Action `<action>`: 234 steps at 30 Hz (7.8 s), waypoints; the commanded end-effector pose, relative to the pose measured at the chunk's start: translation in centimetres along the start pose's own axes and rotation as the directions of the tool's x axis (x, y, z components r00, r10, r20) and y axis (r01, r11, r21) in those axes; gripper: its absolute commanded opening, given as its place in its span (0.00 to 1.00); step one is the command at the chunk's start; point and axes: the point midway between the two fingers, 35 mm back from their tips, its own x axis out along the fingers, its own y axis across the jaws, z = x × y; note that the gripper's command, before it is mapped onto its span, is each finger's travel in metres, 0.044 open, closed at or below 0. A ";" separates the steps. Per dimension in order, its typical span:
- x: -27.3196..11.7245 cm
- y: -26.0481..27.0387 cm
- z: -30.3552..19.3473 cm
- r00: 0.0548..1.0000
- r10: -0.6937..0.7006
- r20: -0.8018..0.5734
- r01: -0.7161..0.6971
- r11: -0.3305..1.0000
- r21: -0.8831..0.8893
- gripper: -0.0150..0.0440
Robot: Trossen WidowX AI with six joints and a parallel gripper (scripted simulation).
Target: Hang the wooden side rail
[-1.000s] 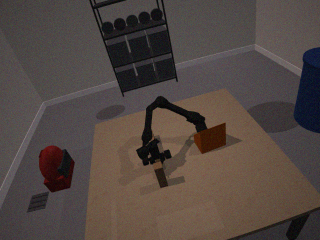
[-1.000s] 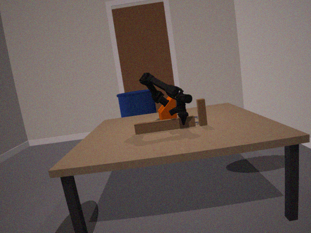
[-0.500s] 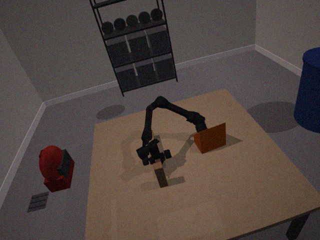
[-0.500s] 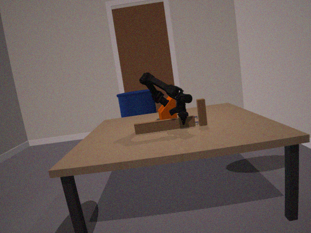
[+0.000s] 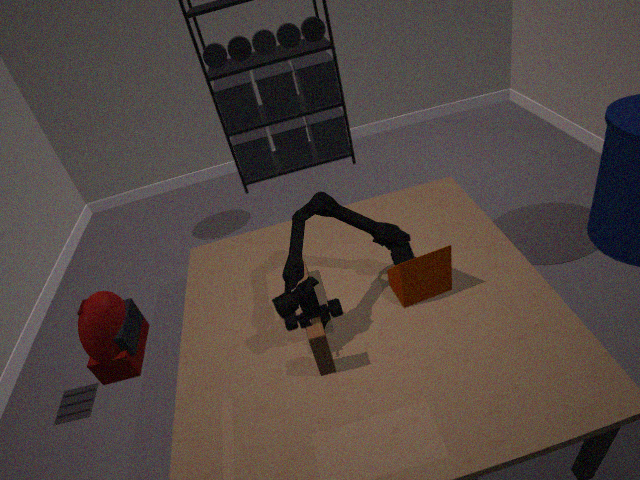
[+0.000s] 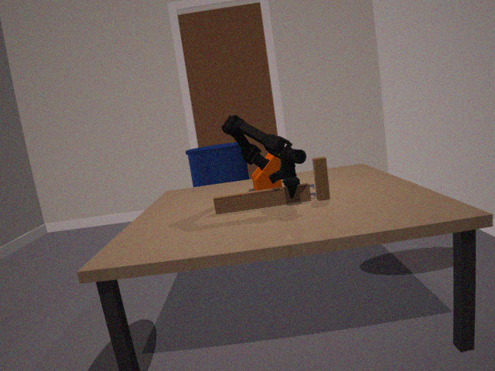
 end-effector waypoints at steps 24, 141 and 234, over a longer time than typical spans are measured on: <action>-1.2 0.2 -0.2 1.000 0.019 -0.006 -0.019 1.000 0.002 0.25; -2.5 0.4 -0.5 1.000 0.019 -0.006 -0.019 1.000 0.003 0.25; -2.4 0.3 -1.4 1.000 0.019 -0.007 -0.019 1.000 0.003 0.25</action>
